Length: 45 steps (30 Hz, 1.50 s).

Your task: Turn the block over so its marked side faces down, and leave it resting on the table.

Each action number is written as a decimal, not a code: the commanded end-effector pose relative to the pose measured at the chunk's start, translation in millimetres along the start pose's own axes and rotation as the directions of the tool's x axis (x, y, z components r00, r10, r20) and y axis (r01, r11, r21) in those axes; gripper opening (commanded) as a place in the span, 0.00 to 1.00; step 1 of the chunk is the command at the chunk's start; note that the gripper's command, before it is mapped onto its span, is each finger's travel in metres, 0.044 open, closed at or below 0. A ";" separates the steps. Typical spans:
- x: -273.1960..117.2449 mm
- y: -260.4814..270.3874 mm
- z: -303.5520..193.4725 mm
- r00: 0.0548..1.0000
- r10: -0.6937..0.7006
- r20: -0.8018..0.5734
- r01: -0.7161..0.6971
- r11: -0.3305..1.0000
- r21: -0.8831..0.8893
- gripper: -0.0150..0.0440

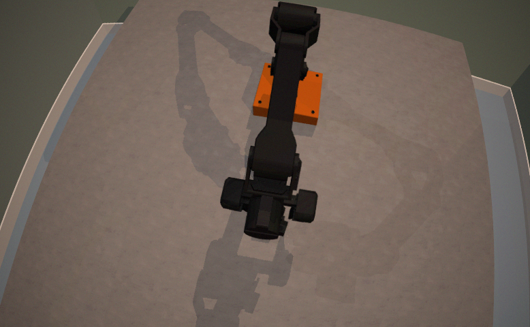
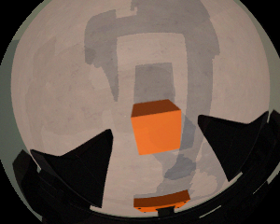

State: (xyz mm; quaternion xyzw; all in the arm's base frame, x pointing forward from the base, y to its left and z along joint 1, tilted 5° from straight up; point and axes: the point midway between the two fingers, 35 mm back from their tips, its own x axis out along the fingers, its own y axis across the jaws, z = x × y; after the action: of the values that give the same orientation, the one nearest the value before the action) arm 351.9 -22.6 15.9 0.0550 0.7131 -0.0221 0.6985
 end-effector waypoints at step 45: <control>-20.9 0.4 0.3 0.995 0.000 0.096 -0.001 1.000 0.003 0.25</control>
State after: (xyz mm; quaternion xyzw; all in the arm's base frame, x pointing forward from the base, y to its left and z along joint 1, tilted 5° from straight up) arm 352.9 -23.3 36.2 0.0557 0.6947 -0.0227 0.7168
